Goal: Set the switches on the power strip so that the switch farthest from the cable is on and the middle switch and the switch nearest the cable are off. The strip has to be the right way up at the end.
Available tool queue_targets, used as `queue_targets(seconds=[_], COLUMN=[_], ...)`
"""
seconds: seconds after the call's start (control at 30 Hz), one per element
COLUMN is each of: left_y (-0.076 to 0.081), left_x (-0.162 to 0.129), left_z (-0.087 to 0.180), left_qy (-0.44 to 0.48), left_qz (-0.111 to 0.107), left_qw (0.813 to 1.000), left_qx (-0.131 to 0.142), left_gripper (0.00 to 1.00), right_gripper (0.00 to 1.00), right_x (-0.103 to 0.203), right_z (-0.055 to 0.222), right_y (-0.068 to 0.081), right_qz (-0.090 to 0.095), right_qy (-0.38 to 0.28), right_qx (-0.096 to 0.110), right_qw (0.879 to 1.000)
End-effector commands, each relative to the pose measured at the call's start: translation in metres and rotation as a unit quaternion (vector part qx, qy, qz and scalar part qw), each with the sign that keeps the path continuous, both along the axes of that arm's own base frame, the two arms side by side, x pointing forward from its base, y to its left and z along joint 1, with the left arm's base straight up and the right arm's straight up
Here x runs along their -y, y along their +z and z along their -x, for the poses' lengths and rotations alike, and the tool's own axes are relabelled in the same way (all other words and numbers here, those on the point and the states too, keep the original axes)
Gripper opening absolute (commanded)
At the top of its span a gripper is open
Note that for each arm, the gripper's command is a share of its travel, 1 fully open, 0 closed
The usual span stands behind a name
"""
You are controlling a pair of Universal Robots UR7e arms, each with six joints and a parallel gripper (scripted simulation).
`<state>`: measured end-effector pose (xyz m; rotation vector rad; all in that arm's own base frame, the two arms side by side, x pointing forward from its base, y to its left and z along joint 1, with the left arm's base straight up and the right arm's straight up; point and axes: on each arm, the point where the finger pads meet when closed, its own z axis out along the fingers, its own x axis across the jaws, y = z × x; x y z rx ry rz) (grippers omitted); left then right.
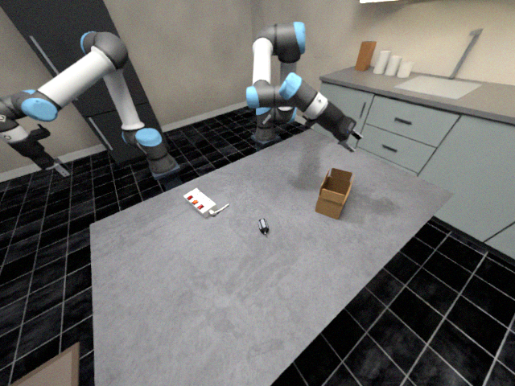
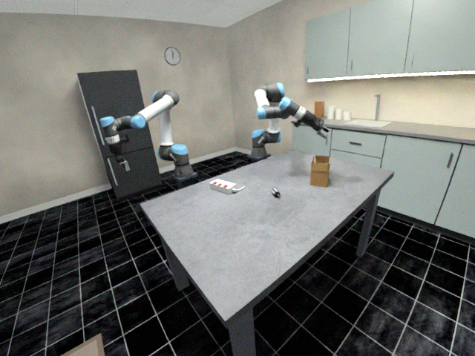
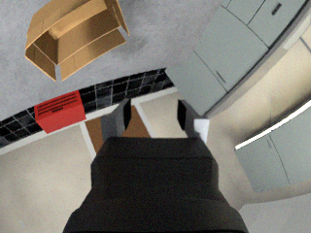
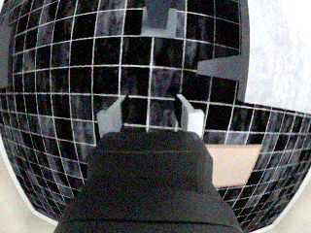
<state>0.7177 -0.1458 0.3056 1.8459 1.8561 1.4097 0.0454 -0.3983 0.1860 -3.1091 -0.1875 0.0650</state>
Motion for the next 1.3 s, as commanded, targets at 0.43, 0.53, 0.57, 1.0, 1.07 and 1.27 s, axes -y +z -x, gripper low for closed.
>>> queue_targets(seconds=[0.43, 0.53, 0.57, 1.0, 1.07, 1.27], left_y=[0.001, 0.001, 0.001, 0.000, -0.003, -0.024], left_x=[0.000, 0.000, 0.000, 0.003, 0.011, 0.069], left_z=[0.000, 0.000, 0.000, 0.000, 0.000, 0.003], left_qy=[0.000, 0.000, 0.000, -0.002, -0.008, -0.053], left_qz=[0.001, 0.001, 0.001, 0.001, 0.002, 0.009], left_qw=[1.000, 1.000, 1.000, 1.000, 1.000, 0.997], left_qx=[0.002, 0.002, 0.002, -0.001, -0.007, -0.052], left_gripper=[1.00, 1.00, 1.00, 1.00, 1.00, 1.00], right_gripper=[1.00, 1.00, 1.00, 1.00, 1.00, 1.00], right_x=[0.005, 0.005, 0.005, 0.005, 0.005, 0.005], right_z=[0.023, 0.024, 0.025, 0.025, 0.025, 0.025], right_y=[0.001, 0.001, 0.001, 0.001, 0.001, 0.001], right_qz=[0.012, 0.012, 0.012, 0.013, 0.013, 0.013], right_qy=[-0.032, -0.034, -0.035, -0.035, -0.035, -0.035], right_qx=[0.020, 0.021, 0.021, 0.021, 0.021, 0.021], right_qw=[0.999, 0.999, 0.999, 0.999, 0.999, 0.999])
